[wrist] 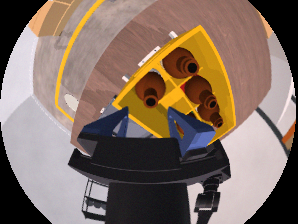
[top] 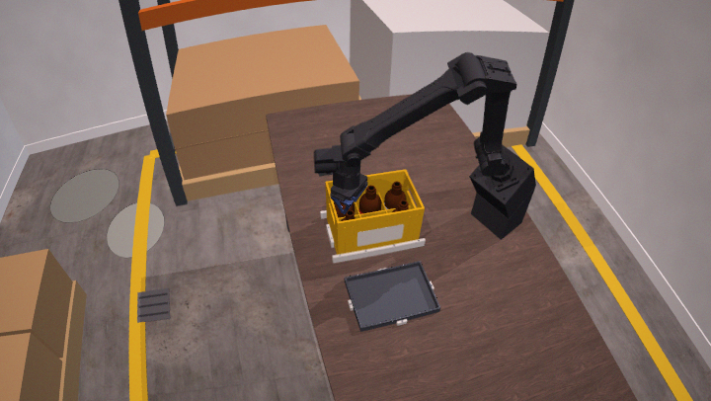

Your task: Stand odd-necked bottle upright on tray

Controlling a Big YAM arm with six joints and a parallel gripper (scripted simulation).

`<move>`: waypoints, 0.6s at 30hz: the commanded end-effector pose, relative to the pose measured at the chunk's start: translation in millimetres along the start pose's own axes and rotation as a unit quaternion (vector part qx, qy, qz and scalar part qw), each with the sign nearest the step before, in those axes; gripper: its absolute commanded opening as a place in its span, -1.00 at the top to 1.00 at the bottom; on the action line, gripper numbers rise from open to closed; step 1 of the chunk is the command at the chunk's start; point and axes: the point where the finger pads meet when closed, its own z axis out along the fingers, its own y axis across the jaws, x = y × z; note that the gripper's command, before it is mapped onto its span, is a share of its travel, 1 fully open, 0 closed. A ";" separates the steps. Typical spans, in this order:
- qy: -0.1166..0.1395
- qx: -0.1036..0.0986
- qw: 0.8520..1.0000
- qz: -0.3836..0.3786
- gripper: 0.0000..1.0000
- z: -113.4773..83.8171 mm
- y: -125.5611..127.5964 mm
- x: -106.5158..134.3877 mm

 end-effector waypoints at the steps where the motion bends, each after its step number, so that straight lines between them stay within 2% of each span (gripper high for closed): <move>1: 0.011 0.006 1.000 0.002 -0.21 15.9 -2.7 5.2; 18: 0.007 0.007 1.000 0.003 -0.21 13.4 -13.0 1.7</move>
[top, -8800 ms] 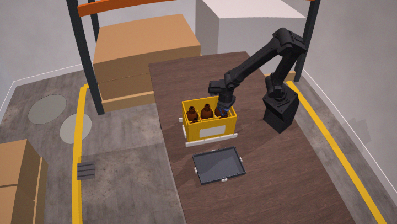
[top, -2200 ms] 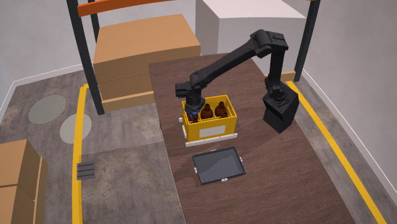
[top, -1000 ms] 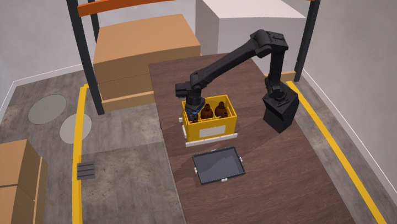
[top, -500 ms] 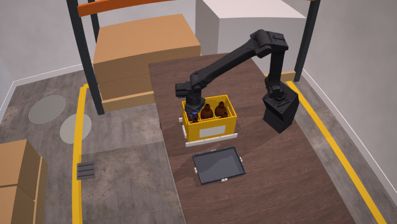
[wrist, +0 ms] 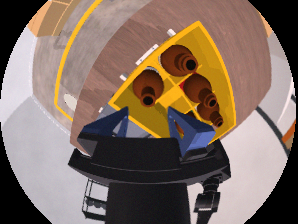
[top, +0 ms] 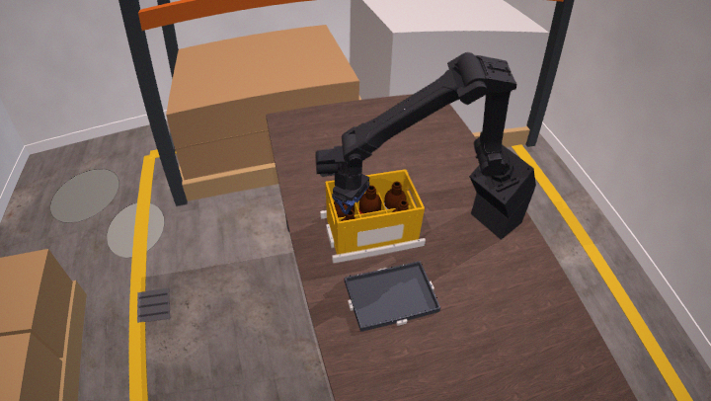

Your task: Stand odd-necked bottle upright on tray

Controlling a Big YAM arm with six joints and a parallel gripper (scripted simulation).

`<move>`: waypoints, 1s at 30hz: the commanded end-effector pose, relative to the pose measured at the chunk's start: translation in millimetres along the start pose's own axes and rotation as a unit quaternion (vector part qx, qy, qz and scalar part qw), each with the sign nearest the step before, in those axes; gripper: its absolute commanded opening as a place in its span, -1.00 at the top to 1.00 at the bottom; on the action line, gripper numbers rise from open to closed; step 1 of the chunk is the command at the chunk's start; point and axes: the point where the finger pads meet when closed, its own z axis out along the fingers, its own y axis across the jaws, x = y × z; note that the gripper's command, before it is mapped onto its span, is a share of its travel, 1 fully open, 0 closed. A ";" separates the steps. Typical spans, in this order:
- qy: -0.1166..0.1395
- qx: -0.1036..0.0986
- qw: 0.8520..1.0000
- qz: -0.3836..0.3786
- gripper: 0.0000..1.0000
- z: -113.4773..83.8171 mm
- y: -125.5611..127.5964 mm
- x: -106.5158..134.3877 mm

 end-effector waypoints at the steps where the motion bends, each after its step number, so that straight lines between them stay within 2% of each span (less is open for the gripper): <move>1: 0.003 0.005 1.000 0.003 -0.21 9.9 -8.6 -2.7; 30: 0.002 0.004 1.000 0.003 -0.21 8.1 -6.5 -4.9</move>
